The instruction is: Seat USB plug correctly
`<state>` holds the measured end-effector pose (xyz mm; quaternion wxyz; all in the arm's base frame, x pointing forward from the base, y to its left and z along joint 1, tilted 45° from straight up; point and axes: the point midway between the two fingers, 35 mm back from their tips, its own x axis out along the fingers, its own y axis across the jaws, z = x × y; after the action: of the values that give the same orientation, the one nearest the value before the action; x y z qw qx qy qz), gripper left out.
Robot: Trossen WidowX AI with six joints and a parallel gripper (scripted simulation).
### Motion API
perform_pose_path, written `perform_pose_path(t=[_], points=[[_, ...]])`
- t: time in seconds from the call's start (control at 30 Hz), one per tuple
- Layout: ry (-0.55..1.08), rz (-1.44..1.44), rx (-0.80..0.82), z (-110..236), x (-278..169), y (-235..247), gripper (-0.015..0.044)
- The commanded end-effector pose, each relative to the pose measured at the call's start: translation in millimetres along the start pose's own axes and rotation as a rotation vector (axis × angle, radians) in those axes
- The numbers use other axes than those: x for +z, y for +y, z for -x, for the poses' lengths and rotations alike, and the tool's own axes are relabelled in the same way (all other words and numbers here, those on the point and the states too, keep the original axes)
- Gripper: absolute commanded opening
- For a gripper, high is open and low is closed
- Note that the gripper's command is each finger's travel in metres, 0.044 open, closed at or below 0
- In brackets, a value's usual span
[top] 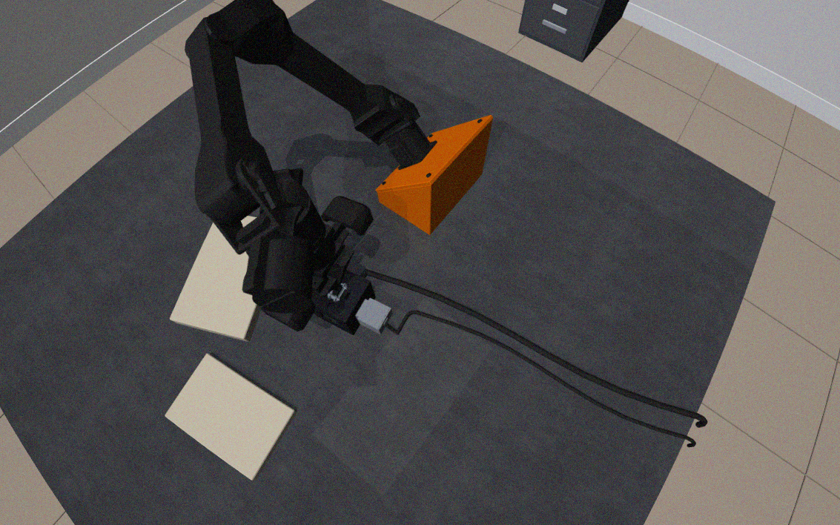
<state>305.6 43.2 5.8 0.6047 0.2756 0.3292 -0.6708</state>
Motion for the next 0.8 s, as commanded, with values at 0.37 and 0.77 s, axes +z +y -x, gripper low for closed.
perform_pose_path(t=[0.37, 0.77], points=[[0.000, 0.000, 0.001, 0.0, -0.1, 0.1, 0.0053], [0.000, 0.000, 0.001, 0.0, -0.1, 0.1, 0.0095]])
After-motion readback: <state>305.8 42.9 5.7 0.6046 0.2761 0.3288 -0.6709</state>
